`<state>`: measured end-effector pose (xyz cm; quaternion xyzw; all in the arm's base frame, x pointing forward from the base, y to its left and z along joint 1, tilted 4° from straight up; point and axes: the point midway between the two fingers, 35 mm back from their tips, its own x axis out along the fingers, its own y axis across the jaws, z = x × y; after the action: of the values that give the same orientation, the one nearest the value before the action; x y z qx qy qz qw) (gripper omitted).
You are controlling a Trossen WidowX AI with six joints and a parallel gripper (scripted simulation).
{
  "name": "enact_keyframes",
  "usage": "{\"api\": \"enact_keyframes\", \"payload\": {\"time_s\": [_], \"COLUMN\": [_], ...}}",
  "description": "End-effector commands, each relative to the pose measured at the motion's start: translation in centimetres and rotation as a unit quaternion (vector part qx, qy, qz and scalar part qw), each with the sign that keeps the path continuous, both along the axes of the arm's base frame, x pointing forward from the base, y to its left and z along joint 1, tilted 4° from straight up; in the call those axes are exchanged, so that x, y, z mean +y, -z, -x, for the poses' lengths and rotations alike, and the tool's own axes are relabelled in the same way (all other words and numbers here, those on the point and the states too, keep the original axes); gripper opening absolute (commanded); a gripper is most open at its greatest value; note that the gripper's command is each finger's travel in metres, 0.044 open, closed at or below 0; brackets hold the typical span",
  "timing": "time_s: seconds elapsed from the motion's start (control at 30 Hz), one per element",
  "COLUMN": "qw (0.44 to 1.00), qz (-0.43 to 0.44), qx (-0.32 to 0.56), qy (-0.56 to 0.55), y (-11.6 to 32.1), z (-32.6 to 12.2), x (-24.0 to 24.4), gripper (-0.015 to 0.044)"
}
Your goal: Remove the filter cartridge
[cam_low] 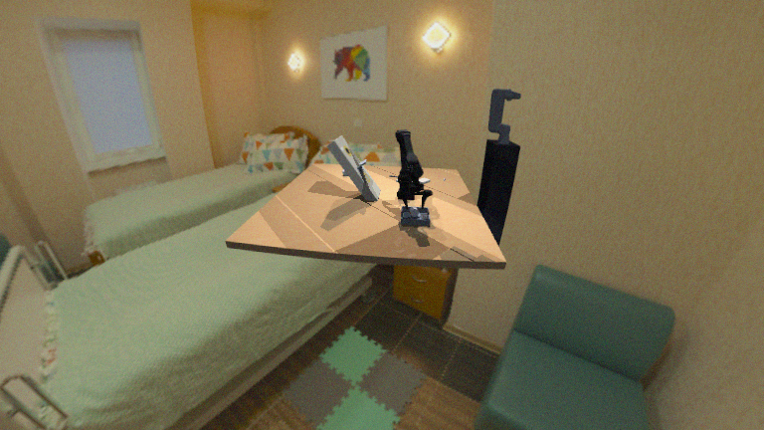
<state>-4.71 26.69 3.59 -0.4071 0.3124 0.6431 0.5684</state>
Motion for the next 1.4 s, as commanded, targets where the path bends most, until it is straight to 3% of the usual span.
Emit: {"api": "enact_keyframes", "payload": {"time_s": [0.0, 0.27, 1.37], "qw": [1.0, 1.0, 1.0], "qz": [-0.002, 0.0, 0.0], "qx": [0.0, 0.0, 0.002], "qy": [0.0, 0.0, -0.003], "y": [-0.1, -7.0, -5.7], "z": [0.0, 0.4, 0.5], "x": [0.1, 0.1, 0.4], "gripper": [0.044, 0.044, 0.044]}}
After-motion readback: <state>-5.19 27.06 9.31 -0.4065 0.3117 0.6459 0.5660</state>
